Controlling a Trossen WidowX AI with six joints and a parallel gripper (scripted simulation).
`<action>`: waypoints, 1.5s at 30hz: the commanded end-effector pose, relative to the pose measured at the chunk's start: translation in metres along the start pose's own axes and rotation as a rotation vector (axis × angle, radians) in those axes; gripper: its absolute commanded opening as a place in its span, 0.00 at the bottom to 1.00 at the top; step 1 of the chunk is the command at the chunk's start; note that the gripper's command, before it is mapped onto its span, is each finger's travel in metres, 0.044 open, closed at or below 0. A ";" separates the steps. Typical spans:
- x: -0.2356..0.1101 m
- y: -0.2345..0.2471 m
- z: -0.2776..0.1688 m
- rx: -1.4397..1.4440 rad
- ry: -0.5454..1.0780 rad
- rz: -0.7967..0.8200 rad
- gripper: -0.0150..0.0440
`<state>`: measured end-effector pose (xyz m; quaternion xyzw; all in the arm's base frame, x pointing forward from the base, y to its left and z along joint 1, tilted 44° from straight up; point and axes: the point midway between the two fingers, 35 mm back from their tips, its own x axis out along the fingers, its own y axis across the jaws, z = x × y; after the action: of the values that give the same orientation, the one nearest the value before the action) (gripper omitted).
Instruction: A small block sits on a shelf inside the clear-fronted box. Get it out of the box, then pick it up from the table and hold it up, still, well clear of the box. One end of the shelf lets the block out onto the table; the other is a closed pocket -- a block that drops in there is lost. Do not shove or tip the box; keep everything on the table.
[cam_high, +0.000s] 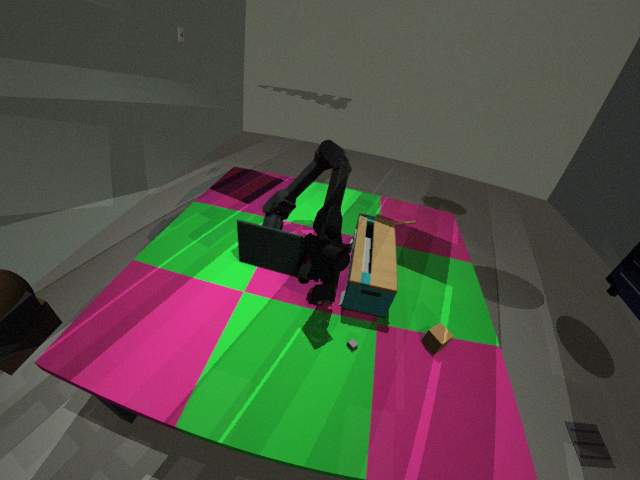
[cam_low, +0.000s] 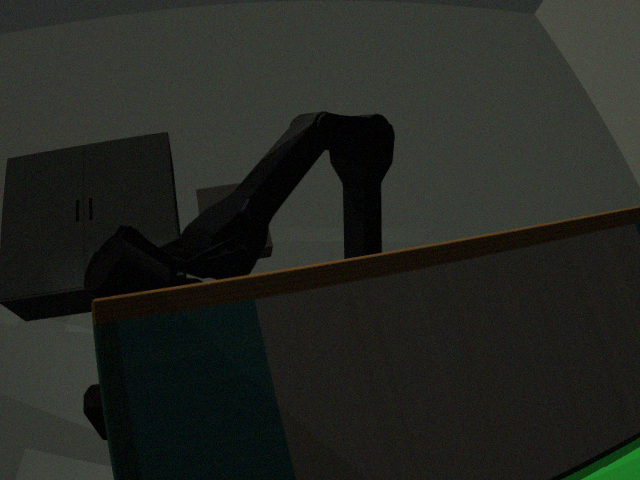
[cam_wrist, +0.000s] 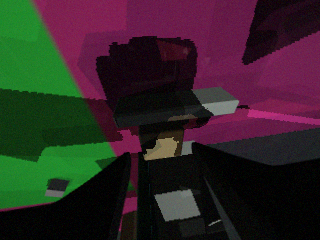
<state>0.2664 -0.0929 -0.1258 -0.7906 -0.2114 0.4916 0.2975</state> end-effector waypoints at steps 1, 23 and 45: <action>0.008 -0.001 0.005 0.005 -0.001 -0.005 0.74; -0.003 0.000 0.000 0.005 -0.002 -0.003 0.25; -0.081 -0.007 -0.026 0.161 0.012 0.080 0.25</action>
<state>0.2596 -0.1366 -0.0734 -0.7819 -0.1700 0.5055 0.3229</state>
